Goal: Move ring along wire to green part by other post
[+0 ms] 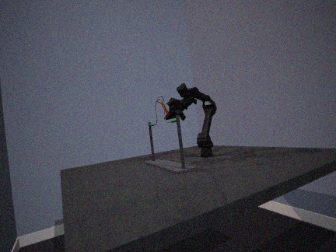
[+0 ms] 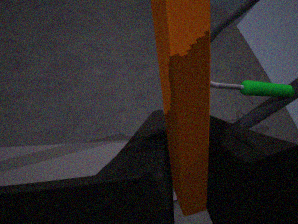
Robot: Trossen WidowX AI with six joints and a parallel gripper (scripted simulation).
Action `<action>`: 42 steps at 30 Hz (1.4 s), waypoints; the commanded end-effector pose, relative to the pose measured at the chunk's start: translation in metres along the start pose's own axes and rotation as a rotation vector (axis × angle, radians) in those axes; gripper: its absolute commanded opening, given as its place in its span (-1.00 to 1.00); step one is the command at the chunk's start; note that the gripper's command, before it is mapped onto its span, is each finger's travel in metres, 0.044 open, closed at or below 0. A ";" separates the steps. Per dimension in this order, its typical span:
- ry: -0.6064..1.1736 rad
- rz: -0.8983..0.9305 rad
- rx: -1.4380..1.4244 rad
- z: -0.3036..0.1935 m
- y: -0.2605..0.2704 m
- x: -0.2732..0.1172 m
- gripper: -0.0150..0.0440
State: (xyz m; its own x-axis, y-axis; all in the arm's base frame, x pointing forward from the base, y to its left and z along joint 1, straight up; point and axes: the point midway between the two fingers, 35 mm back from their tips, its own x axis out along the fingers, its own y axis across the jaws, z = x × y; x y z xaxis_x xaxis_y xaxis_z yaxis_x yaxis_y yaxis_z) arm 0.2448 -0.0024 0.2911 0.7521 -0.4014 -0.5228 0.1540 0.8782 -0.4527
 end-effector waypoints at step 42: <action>-0.082 -0.446 -0.543 0.008 -0.028 -0.002 -1.00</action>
State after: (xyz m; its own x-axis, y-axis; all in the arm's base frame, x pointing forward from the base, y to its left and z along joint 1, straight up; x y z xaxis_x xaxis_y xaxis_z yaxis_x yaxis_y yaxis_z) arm 0.2468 -0.0209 0.3063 0.7434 -0.6407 -0.1917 0.1235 0.4133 -0.9022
